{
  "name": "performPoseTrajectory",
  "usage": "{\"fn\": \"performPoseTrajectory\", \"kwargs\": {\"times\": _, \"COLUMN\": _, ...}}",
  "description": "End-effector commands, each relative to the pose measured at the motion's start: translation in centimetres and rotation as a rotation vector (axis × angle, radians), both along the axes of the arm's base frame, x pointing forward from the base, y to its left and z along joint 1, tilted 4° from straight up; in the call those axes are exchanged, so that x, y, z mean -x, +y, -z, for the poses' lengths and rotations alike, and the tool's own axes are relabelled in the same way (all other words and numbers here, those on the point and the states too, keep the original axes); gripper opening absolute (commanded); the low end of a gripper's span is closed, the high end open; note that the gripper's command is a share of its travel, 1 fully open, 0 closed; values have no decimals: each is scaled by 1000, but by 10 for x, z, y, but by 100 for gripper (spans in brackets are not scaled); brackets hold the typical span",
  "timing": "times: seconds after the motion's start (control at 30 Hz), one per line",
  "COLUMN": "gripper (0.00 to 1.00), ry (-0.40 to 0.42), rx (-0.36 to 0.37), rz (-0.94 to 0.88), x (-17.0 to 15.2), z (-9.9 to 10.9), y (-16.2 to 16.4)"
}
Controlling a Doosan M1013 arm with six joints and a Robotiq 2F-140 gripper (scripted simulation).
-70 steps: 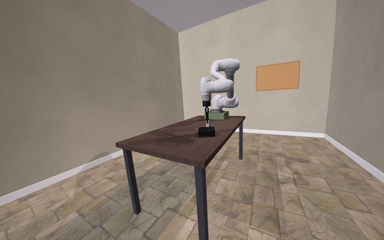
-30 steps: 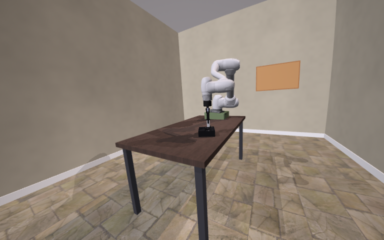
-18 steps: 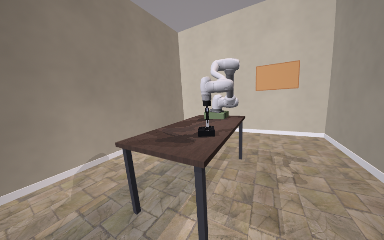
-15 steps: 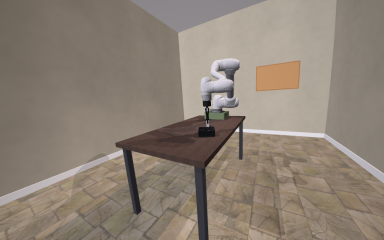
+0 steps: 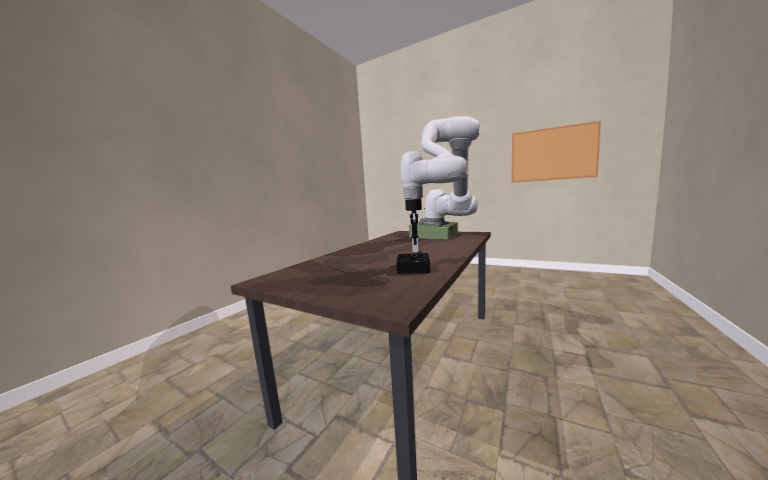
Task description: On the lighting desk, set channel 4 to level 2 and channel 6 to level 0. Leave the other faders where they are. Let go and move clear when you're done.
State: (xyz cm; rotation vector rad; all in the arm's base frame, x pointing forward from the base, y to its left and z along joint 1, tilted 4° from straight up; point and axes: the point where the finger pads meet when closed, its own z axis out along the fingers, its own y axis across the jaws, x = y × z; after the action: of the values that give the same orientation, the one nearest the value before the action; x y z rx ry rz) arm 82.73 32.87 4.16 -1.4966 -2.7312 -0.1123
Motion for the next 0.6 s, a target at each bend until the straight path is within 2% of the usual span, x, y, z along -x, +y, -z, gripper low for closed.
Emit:
{"fn": "performPoseTrajectory", "kwargs": {"times": 0.0, "gripper": 10, "ry": 0, "rx": 0, "rz": 0, "x": 0, "z": -12, "y": -1}}
{"fn": "performPoseTrajectory", "kwargs": {"times": 0.3, "gripper": 10, "ry": 0, "rx": 0, "rz": 0, "x": 0, "z": -27, "y": -2}}
{"fn": "performPoseTrajectory", "kwargs": {"times": 0.57, "gripper": 10, "ry": 0, "rx": 0, "rz": 0, "x": 0, "z": -29, "y": -2}}
